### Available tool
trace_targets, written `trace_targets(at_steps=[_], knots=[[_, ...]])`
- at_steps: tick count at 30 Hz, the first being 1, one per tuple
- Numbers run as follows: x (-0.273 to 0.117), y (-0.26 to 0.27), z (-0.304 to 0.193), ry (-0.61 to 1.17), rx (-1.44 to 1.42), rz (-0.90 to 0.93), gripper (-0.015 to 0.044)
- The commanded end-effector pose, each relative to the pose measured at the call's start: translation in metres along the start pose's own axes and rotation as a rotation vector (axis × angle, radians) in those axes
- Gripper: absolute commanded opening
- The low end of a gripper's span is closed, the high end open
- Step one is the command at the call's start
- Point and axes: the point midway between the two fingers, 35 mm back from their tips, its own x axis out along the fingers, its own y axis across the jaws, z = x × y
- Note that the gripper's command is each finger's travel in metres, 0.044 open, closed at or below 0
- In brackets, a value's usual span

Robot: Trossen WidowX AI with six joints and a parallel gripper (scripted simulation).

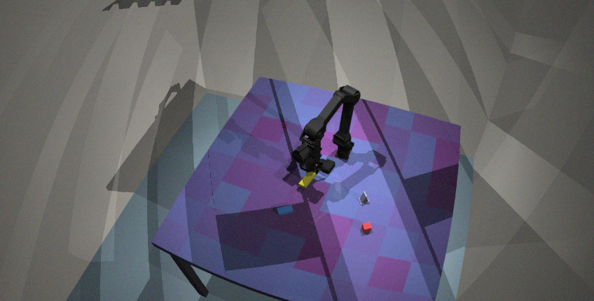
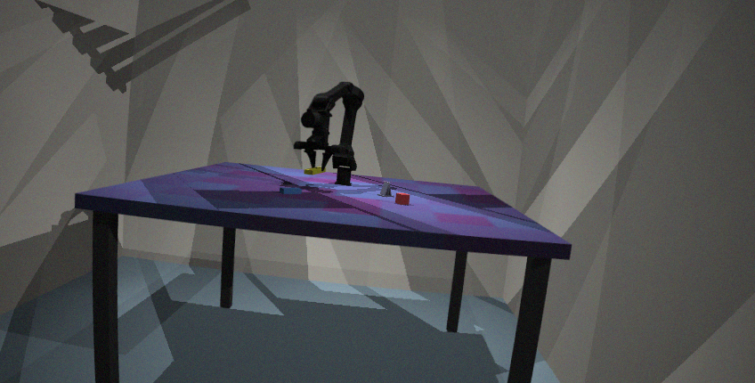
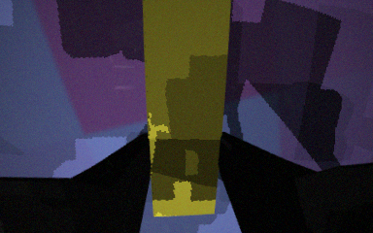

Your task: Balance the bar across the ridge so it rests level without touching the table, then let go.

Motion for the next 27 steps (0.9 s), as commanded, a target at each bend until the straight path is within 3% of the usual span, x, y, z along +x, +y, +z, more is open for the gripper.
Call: trace_targets(at_steps=[1,13,27], knots=[[-0.013,-0.001,0.001,-0.009,-0.005,-0.005,0.0000],[-0.042,0.000,-0.004,-0.008,-0.006,-0.006,0.0000],[-0.044,0.038,0.009,-0.010,0.109,-0.001,0.0000]])
